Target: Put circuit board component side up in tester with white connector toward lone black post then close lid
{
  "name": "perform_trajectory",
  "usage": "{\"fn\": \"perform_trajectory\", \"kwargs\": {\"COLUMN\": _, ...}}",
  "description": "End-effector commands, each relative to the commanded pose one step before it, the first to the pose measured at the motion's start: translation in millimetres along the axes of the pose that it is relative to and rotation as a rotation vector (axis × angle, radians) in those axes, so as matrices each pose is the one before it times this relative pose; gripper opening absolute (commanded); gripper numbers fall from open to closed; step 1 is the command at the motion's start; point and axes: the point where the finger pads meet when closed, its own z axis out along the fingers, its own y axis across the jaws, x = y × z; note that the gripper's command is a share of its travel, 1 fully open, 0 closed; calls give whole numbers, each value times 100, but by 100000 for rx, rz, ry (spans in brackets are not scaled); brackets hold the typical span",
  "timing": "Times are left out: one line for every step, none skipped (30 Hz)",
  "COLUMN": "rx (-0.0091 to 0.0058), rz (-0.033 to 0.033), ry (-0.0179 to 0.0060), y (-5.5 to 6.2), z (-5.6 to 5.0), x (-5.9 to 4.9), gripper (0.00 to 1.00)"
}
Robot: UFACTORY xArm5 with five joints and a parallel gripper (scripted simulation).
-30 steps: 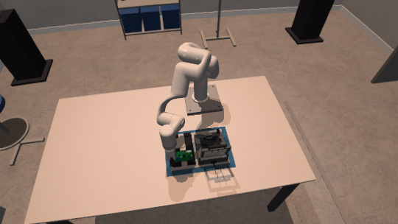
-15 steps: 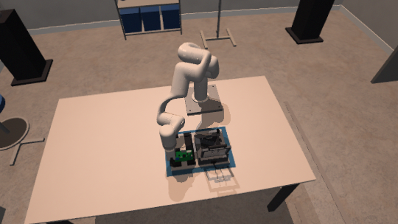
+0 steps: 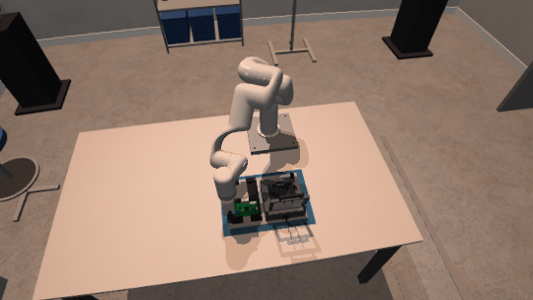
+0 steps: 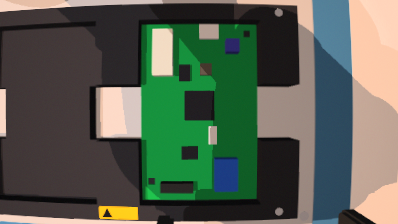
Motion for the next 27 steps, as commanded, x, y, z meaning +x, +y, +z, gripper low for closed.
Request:
{"fn": "perform_trajectory", "kwargs": {"rx": -396, "rz": -1, "ry": -194, "y": 132, "z": -181, "x": -64, "gripper": 100}}
{"fn": "perform_trajectory", "kwargs": {"rx": 0, "rz": 0, "ry": 0, "y": 0, "z": 0, "x": 0, "gripper": 100}}
{"fn": "perform_trajectory", "kwargs": {"rx": 0, "rz": 0, "ry": 0, "y": 0, "z": 0, "x": 0, "gripper": 100}}
{"fn": "perform_trajectory", "kwargs": {"rx": 0, "rz": 0, "ry": 0, "y": 0, "z": 0, "x": 0, "gripper": 100}}
{"fn": "perform_trajectory", "kwargs": {"rx": 0, "rz": 0, "ry": 0, "y": 0, "z": 0, "x": 0, "gripper": 100}}
{"fn": "perform_trajectory", "kwargs": {"rx": 0, "rz": 0, "ry": 0, "y": 0, "z": 0, "x": 0, "gripper": 100}}
{"fn": "perform_trajectory", "kwargs": {"rx": 0, "rz": 0, "ry": 0, "y": 0, "z": 0, "x": 1, "gripper": 100}}
{"fn": "perform_trajectory", "kwargs": {"rx": 0, "rz": 0, "ry": 0, "y": -2, "z": 0, "x": 4, "gripper": 100}}
{"fn": "perform_trajectory", "kwargs": {"rx": 0, "rz": 0, "ry": 0, "y": 0, "z": 0, "x": 0, "gripper": 100}}
{"fn": "perform_trajectory", "kwargs": {"rx": 0, "rz": 0, "ry": 0, "y": 0, "z": 0, "x": 0, "gripper": 100}}
{"fn": "perform_trajectory", "kwargs": {"rx": 0, "rz": 0, "ry": 0, "y": -5, "z": 0, "x": 11, "gripper": 100}}
{"fn": "perform_trajectory", "kwargs": {"rx": 0, "rz": 0, "ry": 0, "y": -9, "z": 0, "x": 21, "gripper": 100}}
{"fn": "perform_trajectory", "kwargs": {"rx": 0, "rz": 0, "ry": 0, "y": -15, "z": 0, "x": 33, "gripper": 100}}
{"fn": "perform_trajectory", "kwargs": {"rx": 0, "rz": 0, "ry": 0, "y": -21, "z": 0, "x": 46, "gripper": 100}}
{"fn": "perform_trajectory", "kwargs": {"rx": 0, "rz": 0, "ry": 1, "y": -28, "z": 0, "x": 61, "gripper": 100}}
{"fn": "perform_trajectory", "kwargs": {"rx": 0, "rz": 0, "ry": 1, "y": -35, "z": 0, "x": 77, "gripper": 100}}
{"fn": "perform_trajectory", "kwargs": {"rx": 0, "rz": 0, "ry": 1, "y": -43, "z": 0, "x": 94, "gripper": 100}}
{"fn": "perform_trajectory", "kwargs": {"rx": 0, "rz": 0, "ry": 1, "y": -51, "z": 0, "x": 111, "gripper": 100}}
{"fn": "perform_trajectory", "kwargs": {"rx": 0, "rz": 0, "ry": 1, "y": -58, "z": 0, "x": 130, "gripper": 100}}
{"fn": "perform_trajectory", "kwargs": {"rx": 0, "rz": 0, "ry": 1, "y": -67, "z": 0, "x": 147, "gripper": 100}}
{"fn": "perform_trajectory", "kwargs": {"rx": 0, "rz": 0, "ry": 2, "y": -75, "z": 1, "x": 164, "gripper": 100}}
{"fn": "perform_trajectory", "kwargs": {"rx": 0, "rz": 0, "ry": 2, "y": -82, "z": 0, "x": 182, "gripper": 100}}
{"fn": "perform_trajectory", "kwargs": {"rx": 0, "rz": 0, "ry": 2, "y": -89, "z": 1, "x": 196, "gripper": 100}}
{"fn": "perform_trajectory", "kwargs": {"rx": 0, "rz": 0, "ry": 2, "y": -95, "z": 0, "x": 212, "gripper": 100}}
{"fn": "perform_trajectory", "kwargs": {"rx": 0, "rz": 0, "ry": 2, "y": -102, "z": 1, "x": 225, "gripper": 100}}
{"fn": "perform_trajectory", "kwargs": {"rx": 0, "rz": 0, "ry": 0, "y": 0, "z": 0, "x": 0, "gripper": 100}}
{"fn": "perform_trajectory", "kwargs": {"rx": 0, "rz": 0, "ry": 0, "y": 0, "z": 0, "x": 0, "gripper": 100}}
